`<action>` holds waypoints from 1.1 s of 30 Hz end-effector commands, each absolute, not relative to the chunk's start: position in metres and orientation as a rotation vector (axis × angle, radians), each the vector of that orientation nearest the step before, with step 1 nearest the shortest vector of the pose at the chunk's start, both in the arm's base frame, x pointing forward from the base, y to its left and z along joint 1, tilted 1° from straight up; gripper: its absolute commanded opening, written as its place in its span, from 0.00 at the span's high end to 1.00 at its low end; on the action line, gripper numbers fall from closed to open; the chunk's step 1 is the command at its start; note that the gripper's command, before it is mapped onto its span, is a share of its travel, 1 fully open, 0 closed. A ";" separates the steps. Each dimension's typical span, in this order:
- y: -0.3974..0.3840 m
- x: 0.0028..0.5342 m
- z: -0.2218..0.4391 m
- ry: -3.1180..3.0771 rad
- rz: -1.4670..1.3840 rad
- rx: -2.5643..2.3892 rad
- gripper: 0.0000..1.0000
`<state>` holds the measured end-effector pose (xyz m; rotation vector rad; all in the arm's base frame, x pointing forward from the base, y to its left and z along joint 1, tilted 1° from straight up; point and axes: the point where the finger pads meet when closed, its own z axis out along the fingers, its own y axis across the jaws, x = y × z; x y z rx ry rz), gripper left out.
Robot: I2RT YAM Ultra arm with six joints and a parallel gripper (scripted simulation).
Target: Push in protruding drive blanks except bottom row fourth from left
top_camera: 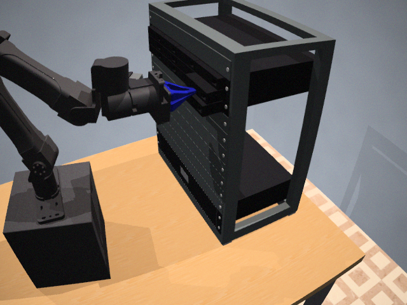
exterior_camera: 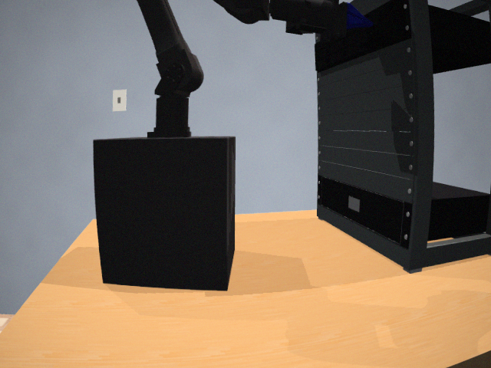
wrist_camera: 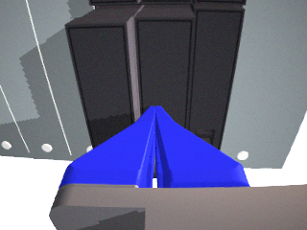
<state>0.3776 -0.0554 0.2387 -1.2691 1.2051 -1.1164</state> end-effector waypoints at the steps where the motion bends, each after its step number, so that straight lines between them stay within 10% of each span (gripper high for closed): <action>1: -0.057 0.388 0.275 1.134 -1.176 -1.219 1.00; 33: -0.056 0.398 0.280 1.135 -1.176 -1.218 1.00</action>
